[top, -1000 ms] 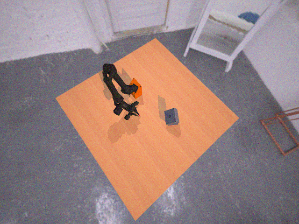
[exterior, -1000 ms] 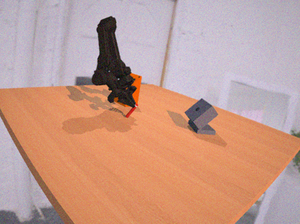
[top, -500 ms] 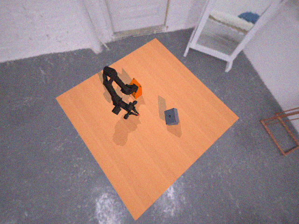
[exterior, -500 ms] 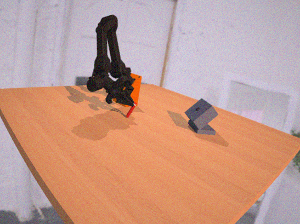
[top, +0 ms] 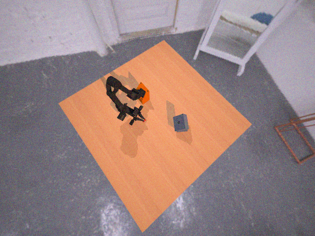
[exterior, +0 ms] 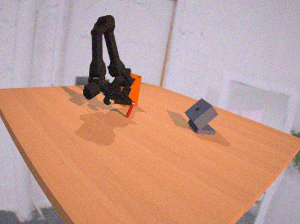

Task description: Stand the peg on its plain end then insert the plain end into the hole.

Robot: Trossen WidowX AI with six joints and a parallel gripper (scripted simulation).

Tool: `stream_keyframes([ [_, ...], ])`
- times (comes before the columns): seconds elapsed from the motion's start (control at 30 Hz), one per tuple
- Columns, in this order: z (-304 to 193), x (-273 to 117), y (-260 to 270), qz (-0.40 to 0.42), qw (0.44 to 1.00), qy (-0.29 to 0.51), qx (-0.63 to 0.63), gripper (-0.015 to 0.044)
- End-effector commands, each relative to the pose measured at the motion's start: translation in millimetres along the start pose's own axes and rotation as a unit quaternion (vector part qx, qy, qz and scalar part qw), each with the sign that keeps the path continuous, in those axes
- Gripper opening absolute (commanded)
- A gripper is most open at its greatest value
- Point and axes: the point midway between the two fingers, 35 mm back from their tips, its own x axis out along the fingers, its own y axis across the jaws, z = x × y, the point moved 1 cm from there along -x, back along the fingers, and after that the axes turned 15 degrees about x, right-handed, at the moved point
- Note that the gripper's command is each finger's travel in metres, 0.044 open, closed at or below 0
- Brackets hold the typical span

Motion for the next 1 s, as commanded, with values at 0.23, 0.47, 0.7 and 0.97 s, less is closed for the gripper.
stream_keyframes([
  [0.23,-1.6,-4.6,-2.1,0.004,1.000,-0.024,-0.002,0.0049],
  [0.47,-3.1,-4.4,-2.9,0.003,1.000,-0.022,-0.004,0.0049],
  [0.7,-6.1,-3.3,-2.9,0.003,1.000,-0.022,0.000,0.0049],
  [0.97,-6.3,-5.1,-2.4,0.004,1.000,-0.023,0.002,0.0049],
])
